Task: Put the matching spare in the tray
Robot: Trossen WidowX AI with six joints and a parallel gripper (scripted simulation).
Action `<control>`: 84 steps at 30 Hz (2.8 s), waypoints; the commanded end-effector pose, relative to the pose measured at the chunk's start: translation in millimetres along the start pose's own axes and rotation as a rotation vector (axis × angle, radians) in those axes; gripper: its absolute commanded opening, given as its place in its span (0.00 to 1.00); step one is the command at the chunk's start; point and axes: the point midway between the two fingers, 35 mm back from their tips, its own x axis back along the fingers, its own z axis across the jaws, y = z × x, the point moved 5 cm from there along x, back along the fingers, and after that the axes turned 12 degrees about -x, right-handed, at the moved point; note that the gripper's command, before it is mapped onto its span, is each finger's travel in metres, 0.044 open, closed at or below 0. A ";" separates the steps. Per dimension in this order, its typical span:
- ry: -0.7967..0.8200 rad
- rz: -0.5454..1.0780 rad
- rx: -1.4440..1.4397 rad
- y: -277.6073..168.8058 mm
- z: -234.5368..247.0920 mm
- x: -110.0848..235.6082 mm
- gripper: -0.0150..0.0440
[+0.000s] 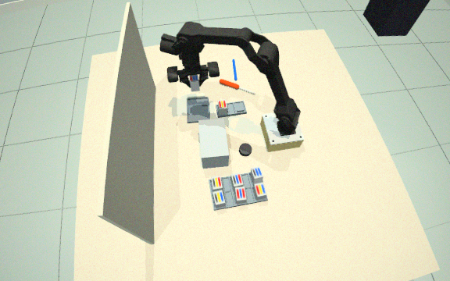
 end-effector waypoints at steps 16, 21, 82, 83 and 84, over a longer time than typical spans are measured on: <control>0.003 0.002 -0.007 0.8 3.7 -18.0 0.25; 0.003 0.002 -0.007 1.0 4.4 -22.6 0.25; 0.003 0.002 -0.007 1.7 6.9 -78.9 0.25; 0.003 0.002 -0.007 1.7 6.8 -79.8 0.25; 0.003 0.002 -0.007 1.7 6.8 -80.7 0.25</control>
